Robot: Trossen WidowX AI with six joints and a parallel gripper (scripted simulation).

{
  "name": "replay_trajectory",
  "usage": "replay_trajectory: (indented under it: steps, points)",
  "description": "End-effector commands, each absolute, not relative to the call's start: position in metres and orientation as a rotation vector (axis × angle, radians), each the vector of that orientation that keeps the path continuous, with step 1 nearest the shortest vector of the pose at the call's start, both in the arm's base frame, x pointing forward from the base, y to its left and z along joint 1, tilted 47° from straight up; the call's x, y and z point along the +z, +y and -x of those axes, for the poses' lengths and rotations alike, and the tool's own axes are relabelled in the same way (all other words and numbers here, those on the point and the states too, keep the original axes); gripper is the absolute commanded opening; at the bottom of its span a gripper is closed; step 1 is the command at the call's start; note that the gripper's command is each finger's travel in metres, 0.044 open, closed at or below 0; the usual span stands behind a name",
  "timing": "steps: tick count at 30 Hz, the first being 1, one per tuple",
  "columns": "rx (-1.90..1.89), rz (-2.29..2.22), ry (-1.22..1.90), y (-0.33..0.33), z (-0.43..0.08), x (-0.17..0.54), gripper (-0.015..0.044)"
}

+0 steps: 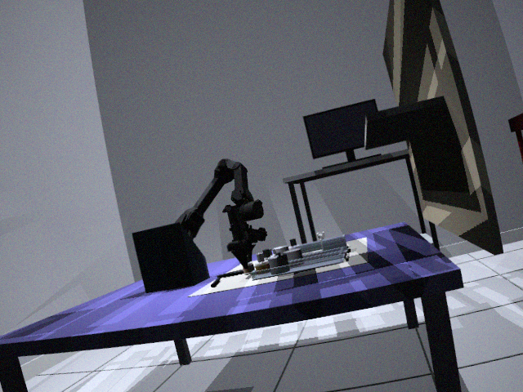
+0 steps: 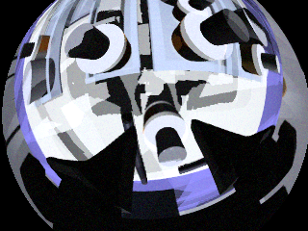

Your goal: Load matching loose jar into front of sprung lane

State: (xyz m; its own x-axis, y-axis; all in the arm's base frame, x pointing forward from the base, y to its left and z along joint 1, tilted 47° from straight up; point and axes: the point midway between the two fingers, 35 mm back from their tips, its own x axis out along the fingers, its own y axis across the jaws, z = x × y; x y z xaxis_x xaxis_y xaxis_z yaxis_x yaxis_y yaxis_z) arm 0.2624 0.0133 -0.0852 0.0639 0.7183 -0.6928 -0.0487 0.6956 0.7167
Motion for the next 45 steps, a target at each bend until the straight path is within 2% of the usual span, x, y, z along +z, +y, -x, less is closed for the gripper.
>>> replay_trajectory:
  steps: [1,7,11,12,27,33,45]
  points:
    - [0.635,-0.61,1.4,0.014,-0.262,-0.085,0.0151]
    - [0.635,-0.61,1.4,0.014,-0.262,-0.085,0.0111]
    - [0.632,-0.608,1.4,0.007,-0.264,-0.08,0.0006]
    - [0.631,-0.608,1.401,0.003,-0.264,-0.075,0.0]
    - [0.632,-0.607,1.402,-0.057,-0.258,-0.008,0.0]
    - [0.63,-0.606,1.402,-0.051,-0.262,-0.01,0.0]
    - [0.635,-0.606,1.398,0.002,-0.287,-0.018,0.0]
